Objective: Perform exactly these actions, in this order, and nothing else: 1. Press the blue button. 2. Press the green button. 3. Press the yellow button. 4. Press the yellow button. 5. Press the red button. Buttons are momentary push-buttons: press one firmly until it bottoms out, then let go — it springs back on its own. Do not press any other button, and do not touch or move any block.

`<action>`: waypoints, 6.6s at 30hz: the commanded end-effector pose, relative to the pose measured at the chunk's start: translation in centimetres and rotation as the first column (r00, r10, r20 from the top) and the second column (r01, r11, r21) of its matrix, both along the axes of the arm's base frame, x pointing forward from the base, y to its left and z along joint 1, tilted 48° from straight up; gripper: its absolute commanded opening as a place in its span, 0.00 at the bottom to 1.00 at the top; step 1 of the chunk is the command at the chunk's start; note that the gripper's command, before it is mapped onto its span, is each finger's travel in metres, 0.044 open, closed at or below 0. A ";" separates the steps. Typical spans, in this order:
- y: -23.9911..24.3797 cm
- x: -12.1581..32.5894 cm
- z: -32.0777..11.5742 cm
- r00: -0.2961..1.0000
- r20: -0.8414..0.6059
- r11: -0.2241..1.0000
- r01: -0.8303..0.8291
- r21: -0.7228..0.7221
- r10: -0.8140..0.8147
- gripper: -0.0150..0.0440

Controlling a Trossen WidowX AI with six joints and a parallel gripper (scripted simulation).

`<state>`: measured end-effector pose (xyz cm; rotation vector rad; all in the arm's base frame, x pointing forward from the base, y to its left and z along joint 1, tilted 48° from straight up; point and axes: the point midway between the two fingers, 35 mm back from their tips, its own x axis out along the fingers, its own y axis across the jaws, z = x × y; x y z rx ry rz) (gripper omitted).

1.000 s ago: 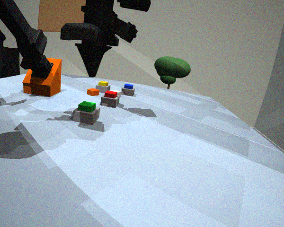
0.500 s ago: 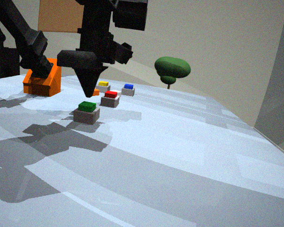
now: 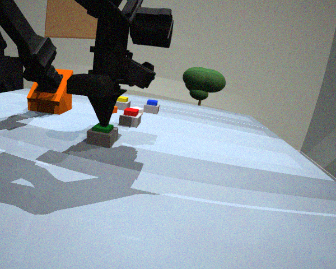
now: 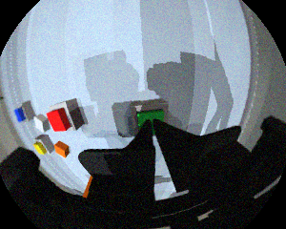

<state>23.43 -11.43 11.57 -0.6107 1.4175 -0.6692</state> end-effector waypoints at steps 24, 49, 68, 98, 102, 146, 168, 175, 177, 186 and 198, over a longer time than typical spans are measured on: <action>2.5 -0.3 2.2 1.000 -0.011 1.000 0.000 -0.005 0.000 0.29; 18.8 1.4 -4.5 0.995 -0.068 0.997 -0.064 0.040 0.067 0.29; 26.5 -3.9 -16.5 1.000 -0.012 1.000 0.000 0.013 0.000 0.29; 20.3 -3.8 -22.1 1.000 -0.010 1.000 0.000 0.009 0.000 0.29; 20.2 -3.8 -22.1 1.000 -0.010 1.000 0.000 0.009 0.000 0.29; 20.7 -3.8 -21.8 1.000 -0.010 1.000 0.000 0.010 0.000 0.29; 20.2 -3.8 -22.1 1.000 -0.010 1.000 0.000 0.009 0.000 0.29; 22.5 -3.8 -20.1 1.000 -0.010 1.000 0.000 0.011 0.000 0.29; 22.6 -3.9 -19.9 1.000 -0.011 1.000 0.000 0.011 0.000 0.29; 27.2 -4.1 -15.7 1.000 -0.012 1.000 0.000 0.012 0.000 0.29; 18.6 1.8 -6.0 1.000 -0.012 1.000 -0.003 0.012 0.003 0.29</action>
